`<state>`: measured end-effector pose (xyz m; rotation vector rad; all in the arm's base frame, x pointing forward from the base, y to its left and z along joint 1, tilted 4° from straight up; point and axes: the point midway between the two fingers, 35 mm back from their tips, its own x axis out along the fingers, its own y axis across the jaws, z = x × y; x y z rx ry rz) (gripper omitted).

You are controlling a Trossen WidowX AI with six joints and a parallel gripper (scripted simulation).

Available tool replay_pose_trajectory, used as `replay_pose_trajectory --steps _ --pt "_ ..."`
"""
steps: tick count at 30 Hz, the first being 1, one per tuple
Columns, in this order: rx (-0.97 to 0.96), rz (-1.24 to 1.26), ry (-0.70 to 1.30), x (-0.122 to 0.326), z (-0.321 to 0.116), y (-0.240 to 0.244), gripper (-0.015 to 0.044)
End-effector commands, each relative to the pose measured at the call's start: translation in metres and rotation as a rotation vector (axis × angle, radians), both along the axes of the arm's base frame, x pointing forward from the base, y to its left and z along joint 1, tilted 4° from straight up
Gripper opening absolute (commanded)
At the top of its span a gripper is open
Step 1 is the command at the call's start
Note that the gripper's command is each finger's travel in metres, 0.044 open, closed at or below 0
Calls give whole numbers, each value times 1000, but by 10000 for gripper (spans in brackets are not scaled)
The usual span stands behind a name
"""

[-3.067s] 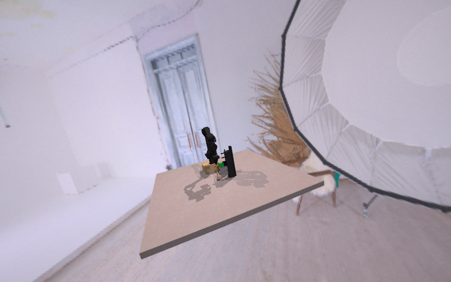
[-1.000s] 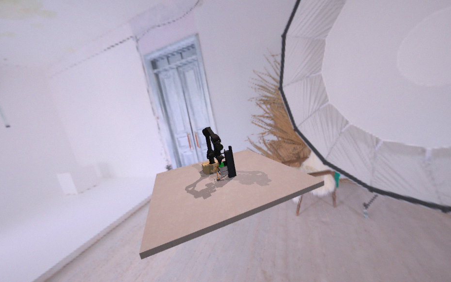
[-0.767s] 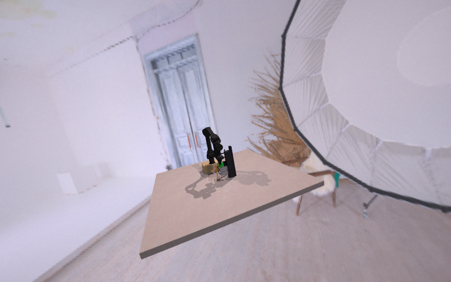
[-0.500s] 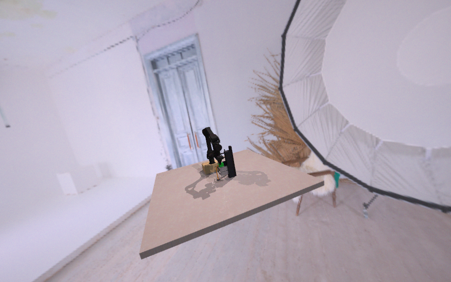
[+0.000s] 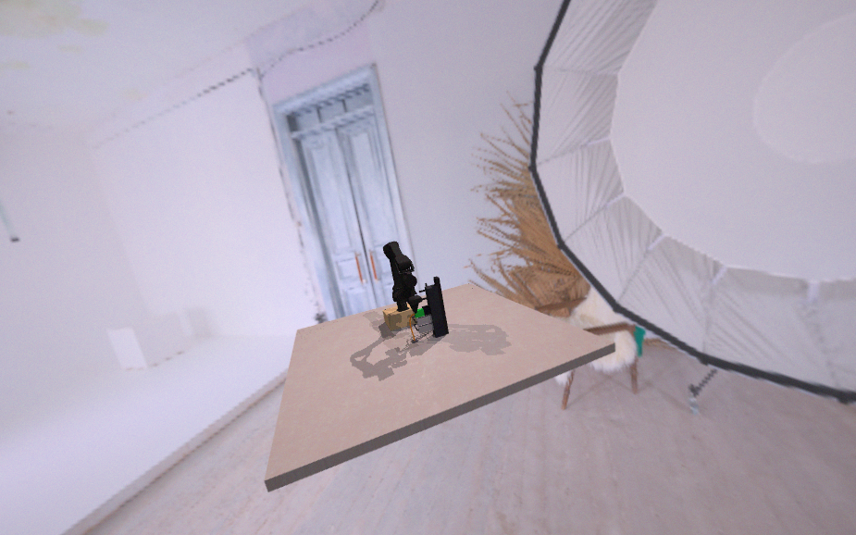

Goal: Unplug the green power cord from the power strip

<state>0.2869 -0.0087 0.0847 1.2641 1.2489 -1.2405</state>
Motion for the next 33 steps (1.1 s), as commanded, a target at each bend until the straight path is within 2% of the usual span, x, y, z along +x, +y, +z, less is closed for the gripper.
replay_pose_trajectory --steps 1,5,11,33 --pt "-70 -46 6 -3 -1 -33 0" --pt "-70 -47 7 -4 -1 -40 0" --pt "-66 -38 9 -4 -1 -31 157" --pt "-67 -48 10 -2 9 -24 160"
